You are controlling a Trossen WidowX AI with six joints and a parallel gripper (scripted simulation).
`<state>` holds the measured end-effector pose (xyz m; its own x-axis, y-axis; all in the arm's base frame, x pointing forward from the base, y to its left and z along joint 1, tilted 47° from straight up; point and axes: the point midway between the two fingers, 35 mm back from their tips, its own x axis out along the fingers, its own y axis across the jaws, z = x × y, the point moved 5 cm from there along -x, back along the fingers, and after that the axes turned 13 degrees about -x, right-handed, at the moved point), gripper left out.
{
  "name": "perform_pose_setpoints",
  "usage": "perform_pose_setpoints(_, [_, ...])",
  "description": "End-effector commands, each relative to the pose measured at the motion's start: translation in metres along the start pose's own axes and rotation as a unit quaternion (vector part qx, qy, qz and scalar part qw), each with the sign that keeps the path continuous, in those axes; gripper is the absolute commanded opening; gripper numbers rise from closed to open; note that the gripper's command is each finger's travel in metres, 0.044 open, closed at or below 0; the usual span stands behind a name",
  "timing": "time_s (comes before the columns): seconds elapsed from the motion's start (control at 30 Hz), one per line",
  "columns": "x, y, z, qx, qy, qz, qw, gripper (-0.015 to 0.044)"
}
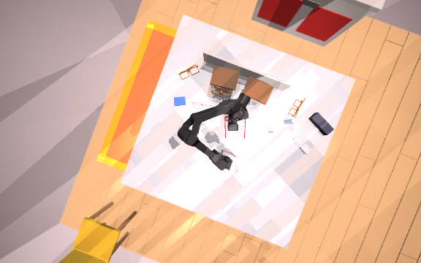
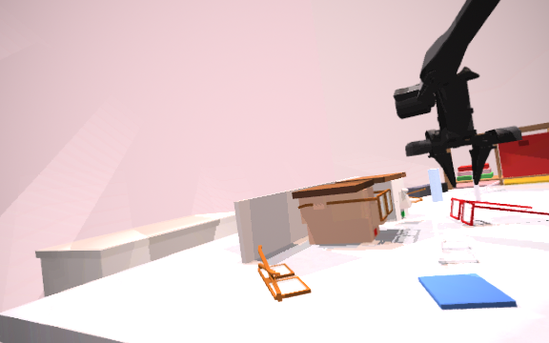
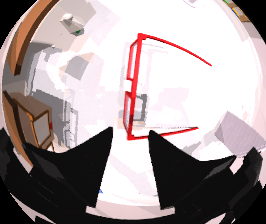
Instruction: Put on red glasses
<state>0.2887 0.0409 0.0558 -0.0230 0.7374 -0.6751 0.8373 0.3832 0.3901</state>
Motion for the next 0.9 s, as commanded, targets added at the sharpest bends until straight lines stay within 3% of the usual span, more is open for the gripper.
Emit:
perform_pose_setpoints(0.0, [-0.003,-0.003,-0.002,-0.004,-0.003,0.001,1.000,0.0140])
perform_pose_setpoints(0.87, [0.026,-0.002,0.000,-0.004,-0.004,0.000,1.000,0.0140])
